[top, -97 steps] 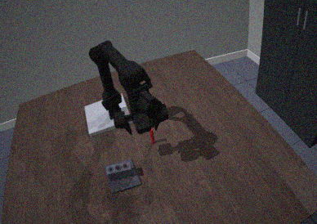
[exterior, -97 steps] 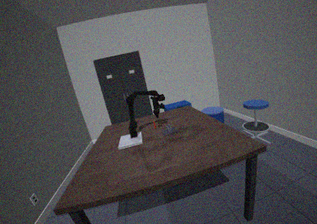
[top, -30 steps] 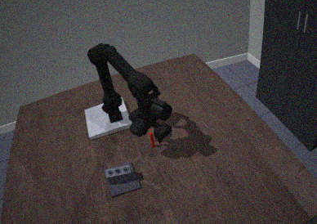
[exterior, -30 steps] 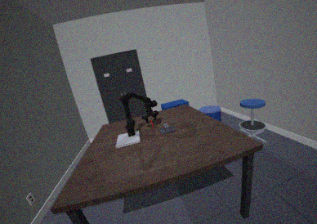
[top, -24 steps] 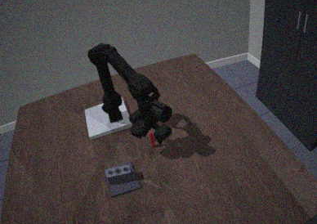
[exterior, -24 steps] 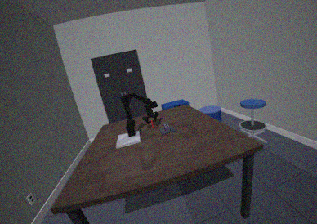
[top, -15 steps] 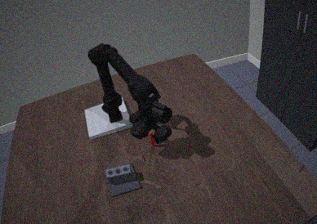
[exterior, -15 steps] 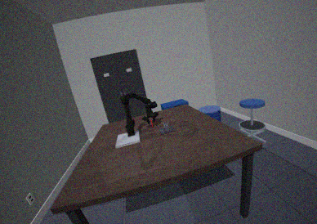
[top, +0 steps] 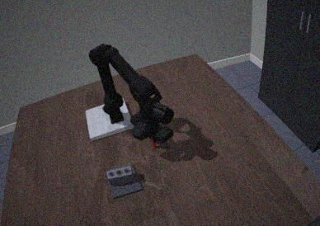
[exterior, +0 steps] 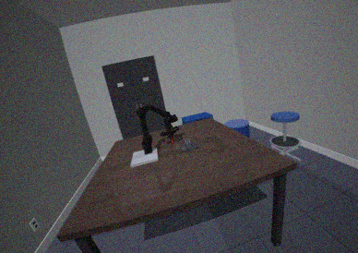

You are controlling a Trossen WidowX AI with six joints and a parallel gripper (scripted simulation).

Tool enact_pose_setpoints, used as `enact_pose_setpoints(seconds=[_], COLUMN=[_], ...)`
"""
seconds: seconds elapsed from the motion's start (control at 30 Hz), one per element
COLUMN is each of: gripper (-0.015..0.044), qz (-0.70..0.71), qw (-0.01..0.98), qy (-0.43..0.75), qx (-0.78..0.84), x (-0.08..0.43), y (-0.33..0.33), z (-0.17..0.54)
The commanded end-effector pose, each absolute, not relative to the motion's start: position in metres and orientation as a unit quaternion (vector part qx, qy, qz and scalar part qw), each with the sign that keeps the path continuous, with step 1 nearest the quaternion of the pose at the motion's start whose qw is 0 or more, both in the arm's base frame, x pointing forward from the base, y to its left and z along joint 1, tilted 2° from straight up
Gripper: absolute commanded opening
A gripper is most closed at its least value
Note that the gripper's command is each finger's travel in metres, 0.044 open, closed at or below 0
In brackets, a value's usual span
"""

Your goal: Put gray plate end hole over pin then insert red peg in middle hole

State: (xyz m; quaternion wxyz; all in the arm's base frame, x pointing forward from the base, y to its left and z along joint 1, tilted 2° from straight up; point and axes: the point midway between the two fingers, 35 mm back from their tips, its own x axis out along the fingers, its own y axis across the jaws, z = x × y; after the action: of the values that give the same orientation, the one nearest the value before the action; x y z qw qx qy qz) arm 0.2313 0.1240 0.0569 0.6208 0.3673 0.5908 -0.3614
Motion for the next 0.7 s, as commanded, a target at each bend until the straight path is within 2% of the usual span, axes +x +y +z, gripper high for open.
enact_pose_setpoints(seconds=[0.0,0.67], gripper=[0.0,0.0], qz=[-0.36,-0.36], qw=[0.623,0.623], qy=[0.591,0.591], qx=[0.365,0.365], x=[0.232,0.235], y=[0.124,0.128], z=[0.057,0.112])
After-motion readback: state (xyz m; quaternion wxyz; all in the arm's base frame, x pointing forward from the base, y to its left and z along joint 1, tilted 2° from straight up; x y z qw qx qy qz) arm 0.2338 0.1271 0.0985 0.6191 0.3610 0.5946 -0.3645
